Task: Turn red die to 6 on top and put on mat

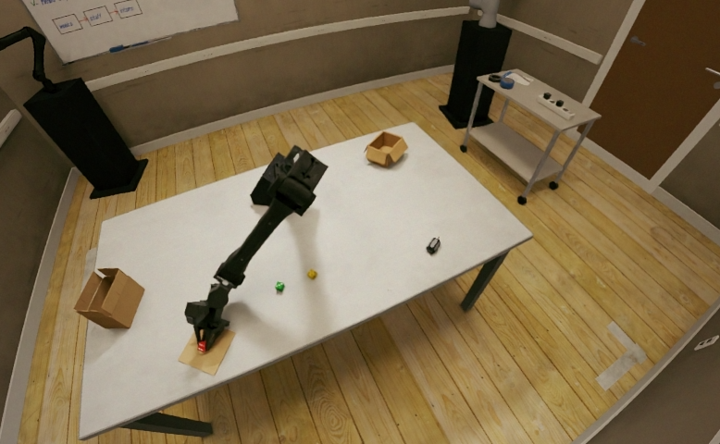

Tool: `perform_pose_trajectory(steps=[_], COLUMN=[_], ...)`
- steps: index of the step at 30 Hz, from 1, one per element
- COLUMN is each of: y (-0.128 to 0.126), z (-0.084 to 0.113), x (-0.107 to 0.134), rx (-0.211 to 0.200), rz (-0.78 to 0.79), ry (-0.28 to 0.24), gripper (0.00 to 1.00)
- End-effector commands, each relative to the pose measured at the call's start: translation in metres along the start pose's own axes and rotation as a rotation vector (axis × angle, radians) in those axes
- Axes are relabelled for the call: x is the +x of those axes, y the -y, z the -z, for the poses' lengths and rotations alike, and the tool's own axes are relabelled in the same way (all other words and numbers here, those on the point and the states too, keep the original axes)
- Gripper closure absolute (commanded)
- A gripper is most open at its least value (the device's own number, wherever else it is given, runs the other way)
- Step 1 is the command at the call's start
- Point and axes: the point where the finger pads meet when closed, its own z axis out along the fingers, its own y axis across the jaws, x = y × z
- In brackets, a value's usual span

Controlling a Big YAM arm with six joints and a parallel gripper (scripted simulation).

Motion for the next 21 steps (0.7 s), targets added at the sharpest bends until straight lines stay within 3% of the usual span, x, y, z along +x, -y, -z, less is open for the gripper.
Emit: perform_pose_trajectory(steps=[1,9,21], y=[-0.0038,-0.0038,-0.0038], z=[-0.0087,-0.0087,-0.0087], x=[-0.0150,-0.0150,-0.0150], rx=[-0.016,-0.016,-0.016], rz=[-0.009,-0.009,-0.009], ry=[0.033,0.033,0.033], gripper=[0.76,0.64,0.61])
